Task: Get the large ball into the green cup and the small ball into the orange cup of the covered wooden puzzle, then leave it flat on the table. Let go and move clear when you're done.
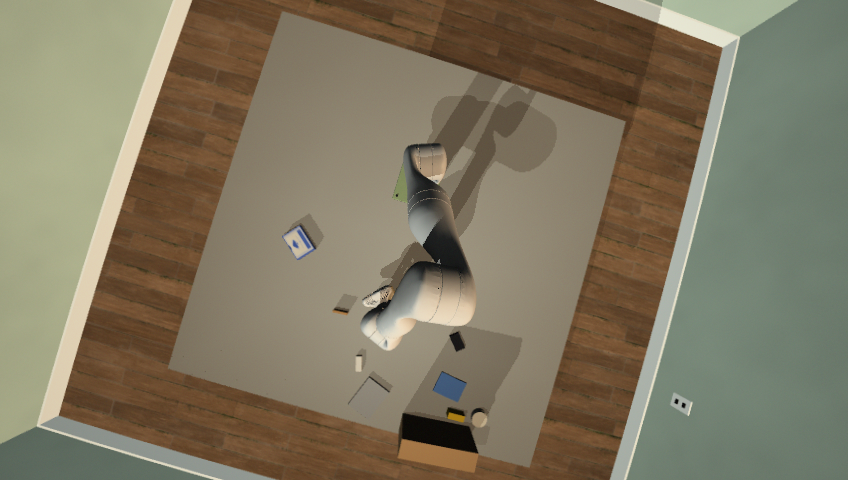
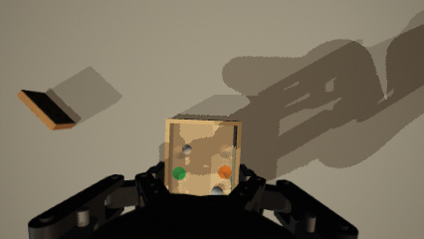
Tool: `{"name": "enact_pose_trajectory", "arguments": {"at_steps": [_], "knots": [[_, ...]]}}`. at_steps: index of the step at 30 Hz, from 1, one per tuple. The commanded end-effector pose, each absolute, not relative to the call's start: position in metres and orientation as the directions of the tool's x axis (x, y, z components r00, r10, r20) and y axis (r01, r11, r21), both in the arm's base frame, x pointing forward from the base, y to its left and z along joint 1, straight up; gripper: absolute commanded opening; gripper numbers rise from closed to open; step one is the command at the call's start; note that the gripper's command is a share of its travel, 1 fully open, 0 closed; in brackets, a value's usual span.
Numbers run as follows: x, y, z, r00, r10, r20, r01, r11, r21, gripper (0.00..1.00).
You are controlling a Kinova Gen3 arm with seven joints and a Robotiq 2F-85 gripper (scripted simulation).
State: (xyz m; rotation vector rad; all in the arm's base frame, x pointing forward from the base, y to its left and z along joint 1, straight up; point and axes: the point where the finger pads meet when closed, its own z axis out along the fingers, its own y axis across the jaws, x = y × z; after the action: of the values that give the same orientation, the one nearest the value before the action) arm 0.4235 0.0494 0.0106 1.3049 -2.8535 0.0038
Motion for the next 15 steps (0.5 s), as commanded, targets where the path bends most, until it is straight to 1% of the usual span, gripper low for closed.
{"name": "enact_pose_trajectory", "arguments": {"at_steps": [1, 15], "knots": [[0.424, 0.049, 0.011, -0.654, -0.757, 0.004, -0.757, 0.654, -0.001, 0.74], [0.424, 0.05, 0.026, -0.654, -0.757, 0.004, -0.757, 0.654, -0.001, 0.74]]}}
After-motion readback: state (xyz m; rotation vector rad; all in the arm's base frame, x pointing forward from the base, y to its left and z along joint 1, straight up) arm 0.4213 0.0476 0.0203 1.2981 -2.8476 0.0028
